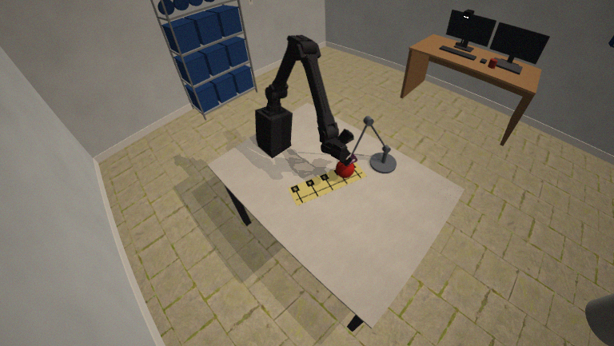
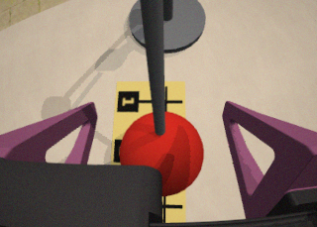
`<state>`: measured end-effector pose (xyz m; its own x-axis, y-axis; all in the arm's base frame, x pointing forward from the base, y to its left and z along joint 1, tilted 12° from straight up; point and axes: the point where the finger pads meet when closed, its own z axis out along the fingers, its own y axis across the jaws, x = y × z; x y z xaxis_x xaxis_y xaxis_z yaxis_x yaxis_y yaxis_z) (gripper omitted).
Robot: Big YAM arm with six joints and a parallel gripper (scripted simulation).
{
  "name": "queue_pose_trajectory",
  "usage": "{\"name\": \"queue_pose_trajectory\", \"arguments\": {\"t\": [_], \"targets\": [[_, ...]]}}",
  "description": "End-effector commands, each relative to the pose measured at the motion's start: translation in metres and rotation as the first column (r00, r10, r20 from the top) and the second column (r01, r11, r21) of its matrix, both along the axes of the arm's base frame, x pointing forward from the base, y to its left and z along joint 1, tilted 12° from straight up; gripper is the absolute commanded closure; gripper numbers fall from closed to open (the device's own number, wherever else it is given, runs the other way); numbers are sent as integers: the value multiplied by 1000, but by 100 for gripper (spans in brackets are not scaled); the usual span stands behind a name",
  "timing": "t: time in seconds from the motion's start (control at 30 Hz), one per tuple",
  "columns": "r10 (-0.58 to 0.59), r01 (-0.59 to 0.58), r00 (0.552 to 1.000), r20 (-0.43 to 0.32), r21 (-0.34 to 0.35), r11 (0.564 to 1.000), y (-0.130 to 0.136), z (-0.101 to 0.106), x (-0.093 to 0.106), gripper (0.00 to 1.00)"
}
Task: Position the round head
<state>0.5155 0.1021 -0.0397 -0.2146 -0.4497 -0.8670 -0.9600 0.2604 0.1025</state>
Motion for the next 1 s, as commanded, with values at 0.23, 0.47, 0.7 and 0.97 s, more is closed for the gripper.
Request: {"name": "queue_pose_trajectory", "arguments": {"t": [0.23, 0.47, 0.7, 0.97], "targets": [[-7, 7, 1000, 16, -1, 1000, -4, 5, 6, 0], [-5, 5, 1000, 14, -1, 1000, -3, 5, 5, 0], [-2, 2, 1000, 11, 0, 1000, -1, 4, 3, 0], [-1, 1, 1000, 10, 0, 1000, -1, 4, 3, 0]]}}
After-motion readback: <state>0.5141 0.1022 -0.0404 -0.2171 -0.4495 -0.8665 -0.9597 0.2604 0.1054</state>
